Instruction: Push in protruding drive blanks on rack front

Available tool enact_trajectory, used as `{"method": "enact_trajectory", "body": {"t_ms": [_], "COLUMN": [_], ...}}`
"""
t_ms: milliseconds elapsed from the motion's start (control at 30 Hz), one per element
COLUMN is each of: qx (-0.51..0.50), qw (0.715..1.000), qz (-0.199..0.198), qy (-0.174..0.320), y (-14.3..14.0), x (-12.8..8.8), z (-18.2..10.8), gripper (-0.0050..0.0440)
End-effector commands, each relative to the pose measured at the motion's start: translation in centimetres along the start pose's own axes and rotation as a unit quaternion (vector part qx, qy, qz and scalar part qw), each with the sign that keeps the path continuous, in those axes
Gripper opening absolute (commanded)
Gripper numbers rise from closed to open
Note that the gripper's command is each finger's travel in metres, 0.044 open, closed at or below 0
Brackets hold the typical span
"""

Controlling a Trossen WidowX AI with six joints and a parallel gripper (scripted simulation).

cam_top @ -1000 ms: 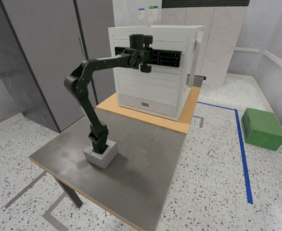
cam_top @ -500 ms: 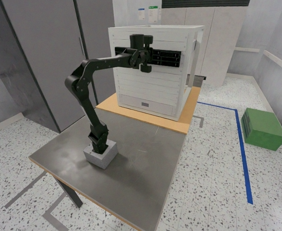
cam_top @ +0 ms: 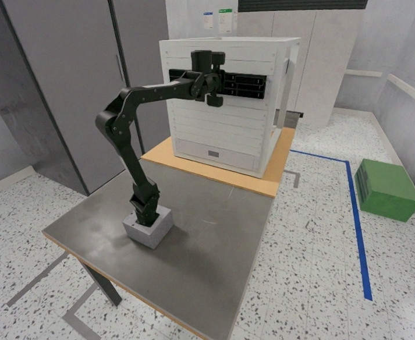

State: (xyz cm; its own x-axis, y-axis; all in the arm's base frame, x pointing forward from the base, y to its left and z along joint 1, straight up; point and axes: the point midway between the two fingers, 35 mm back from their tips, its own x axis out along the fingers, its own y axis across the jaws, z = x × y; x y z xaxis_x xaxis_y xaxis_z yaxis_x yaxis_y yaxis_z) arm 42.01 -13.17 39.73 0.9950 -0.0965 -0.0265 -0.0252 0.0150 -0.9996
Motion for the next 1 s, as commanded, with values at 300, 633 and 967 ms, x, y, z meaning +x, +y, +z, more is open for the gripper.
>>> {"method": "enact_trajectory", "body": {"t_ms": [300,633,967], "qx": [-0.005,-0.005,-0.005], "qw": [1.0,1.0,1.0], "qz": [-0.013,-0.013,-0.013], "qy": [0.0,0.0,0.0], "y": [-1.15,-1.15,-1.15], "x": [0.21,0.21,0.21], "z": [0.14,0.14,0.14], "gripper": [-0.005,-0.005,-0.005]}}
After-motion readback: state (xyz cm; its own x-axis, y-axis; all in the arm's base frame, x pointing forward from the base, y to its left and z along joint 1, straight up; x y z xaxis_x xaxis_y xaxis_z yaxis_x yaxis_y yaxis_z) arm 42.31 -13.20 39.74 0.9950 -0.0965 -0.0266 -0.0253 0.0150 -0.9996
